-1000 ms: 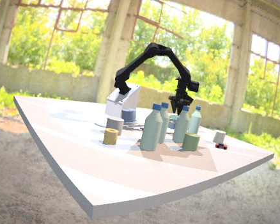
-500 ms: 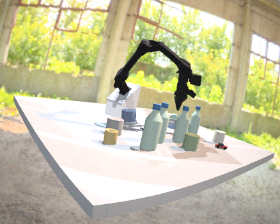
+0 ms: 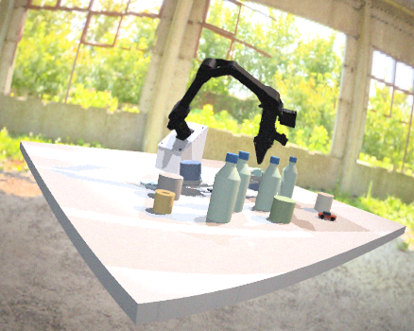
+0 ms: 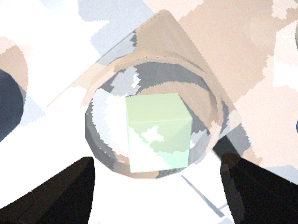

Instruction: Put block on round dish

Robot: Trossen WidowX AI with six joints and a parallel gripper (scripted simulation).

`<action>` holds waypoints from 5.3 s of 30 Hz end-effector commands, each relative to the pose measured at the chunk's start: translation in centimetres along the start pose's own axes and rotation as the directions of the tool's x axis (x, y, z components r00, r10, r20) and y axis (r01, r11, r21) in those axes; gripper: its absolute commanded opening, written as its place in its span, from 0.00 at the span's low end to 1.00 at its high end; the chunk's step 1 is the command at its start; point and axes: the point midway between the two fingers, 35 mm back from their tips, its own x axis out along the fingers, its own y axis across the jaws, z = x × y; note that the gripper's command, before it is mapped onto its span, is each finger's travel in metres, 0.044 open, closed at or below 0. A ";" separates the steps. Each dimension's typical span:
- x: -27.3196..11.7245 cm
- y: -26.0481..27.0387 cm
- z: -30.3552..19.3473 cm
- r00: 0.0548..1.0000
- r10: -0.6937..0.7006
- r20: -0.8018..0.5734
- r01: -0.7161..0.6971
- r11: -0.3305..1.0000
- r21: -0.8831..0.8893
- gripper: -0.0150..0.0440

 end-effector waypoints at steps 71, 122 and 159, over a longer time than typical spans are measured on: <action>-3.4 -9.5 -4.0 0.995 0.081 0.065 -0.080 0.997 -0.014 0.25; 8.5 -23.0 -29.7 1.000 -0.020 -0.017 0.020 1.000 -0.009 0.25; 4.6 -23.0 -29.6 1.000 -0.018 -0.016 0.018 1.000 -0.008 1.00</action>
